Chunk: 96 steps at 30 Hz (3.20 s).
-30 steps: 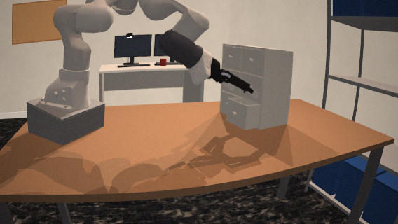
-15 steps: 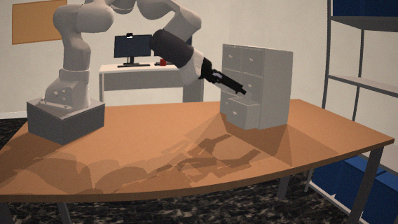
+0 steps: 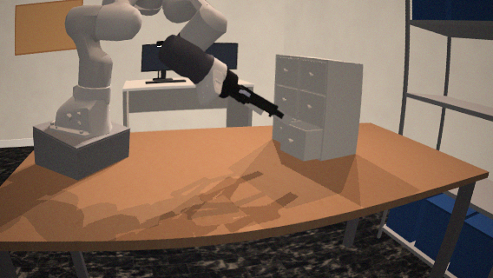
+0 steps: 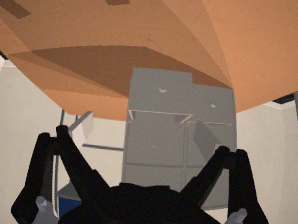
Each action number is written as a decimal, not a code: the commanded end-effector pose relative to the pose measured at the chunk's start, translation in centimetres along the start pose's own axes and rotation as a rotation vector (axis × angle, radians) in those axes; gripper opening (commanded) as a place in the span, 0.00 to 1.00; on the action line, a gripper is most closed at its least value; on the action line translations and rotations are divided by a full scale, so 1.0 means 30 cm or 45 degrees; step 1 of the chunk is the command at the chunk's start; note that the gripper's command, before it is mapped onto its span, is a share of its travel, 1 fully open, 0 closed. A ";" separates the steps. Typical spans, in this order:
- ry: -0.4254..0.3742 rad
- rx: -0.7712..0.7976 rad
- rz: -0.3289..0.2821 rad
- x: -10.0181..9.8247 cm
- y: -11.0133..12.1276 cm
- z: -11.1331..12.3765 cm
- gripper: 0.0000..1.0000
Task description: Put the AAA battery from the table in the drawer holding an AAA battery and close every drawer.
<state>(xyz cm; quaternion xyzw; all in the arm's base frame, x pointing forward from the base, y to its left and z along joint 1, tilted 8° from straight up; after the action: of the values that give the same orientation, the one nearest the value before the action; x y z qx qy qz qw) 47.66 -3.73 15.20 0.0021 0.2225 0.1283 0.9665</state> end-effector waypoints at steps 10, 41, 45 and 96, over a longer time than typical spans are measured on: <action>-0.018 -0.031 0.032 -0.145 0.000 -0.066 1.00; 0.115 -0.032 0.007 -0.197 0.003 -0.047 1.00; 0.167 -0.033 -0.003 -0.198 0.006 -0.030 1.00; 1.291 -0.043 -0.218 -0.115 0.070 0.280 1.00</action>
<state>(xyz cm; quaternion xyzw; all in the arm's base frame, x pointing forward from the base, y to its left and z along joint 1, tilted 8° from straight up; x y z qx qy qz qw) 47.89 -2.22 24.50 -0.1112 0.6544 0.0502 0.7462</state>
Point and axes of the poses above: the point where the finger pads meet when closed, its own x axis out along the fingers, its own y axis across the jaws, z = x × y, the point moved 9 cm from there along -x, back along the fingers, and after that the axes turned 10 degrees about x, right-handed, at the moved point
